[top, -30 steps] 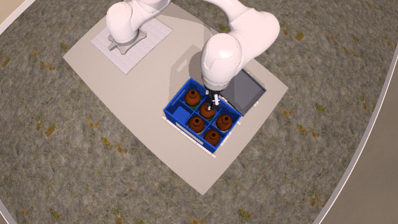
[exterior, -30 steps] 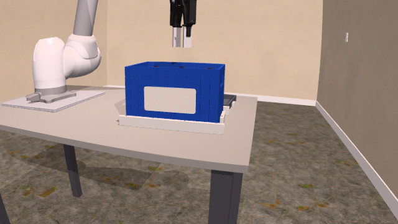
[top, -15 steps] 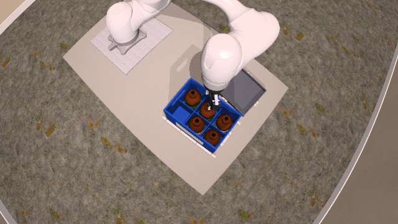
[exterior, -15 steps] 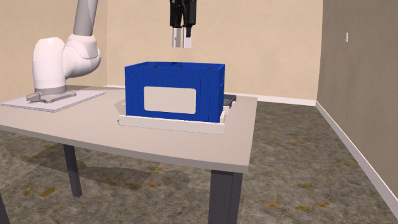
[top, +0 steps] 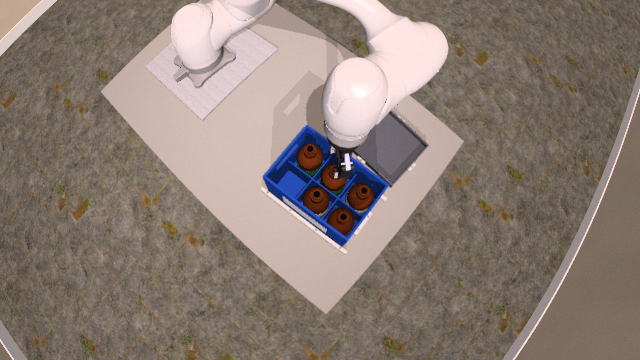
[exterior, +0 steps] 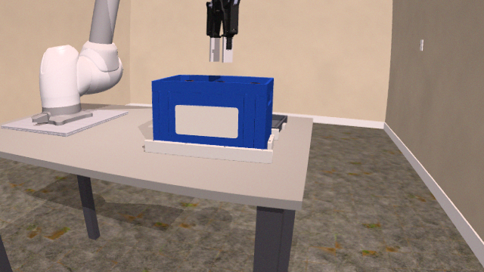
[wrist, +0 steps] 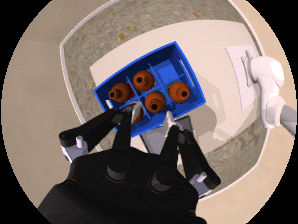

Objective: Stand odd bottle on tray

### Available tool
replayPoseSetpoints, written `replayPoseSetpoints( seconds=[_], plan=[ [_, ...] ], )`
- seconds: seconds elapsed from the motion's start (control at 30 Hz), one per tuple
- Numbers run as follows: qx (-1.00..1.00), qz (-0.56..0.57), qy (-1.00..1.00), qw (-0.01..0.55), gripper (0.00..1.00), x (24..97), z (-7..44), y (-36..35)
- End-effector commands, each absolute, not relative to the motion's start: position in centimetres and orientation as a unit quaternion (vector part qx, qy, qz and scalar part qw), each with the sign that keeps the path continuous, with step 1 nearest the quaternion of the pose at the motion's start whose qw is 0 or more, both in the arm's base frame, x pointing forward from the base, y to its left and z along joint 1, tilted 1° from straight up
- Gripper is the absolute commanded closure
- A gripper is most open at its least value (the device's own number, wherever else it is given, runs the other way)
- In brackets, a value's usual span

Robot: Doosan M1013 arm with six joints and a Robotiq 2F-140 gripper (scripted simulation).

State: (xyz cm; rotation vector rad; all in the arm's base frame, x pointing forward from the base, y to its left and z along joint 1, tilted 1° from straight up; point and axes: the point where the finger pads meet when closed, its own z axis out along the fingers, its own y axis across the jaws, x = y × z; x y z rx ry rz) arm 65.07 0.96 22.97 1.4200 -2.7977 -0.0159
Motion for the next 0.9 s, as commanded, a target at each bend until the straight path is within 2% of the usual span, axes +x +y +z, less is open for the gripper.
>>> replayPoseSetpoints(
  seconds=[0.0, 0.87],
  plan=[
    [0.453, -0.005, -0.892, 0.002, 0.62, 65.1, 22.7, 1.0],
    [0.453, -0.005, -0.892, 0.002, 0.62, 65.0, 20.1, 1.0]
  ],
)
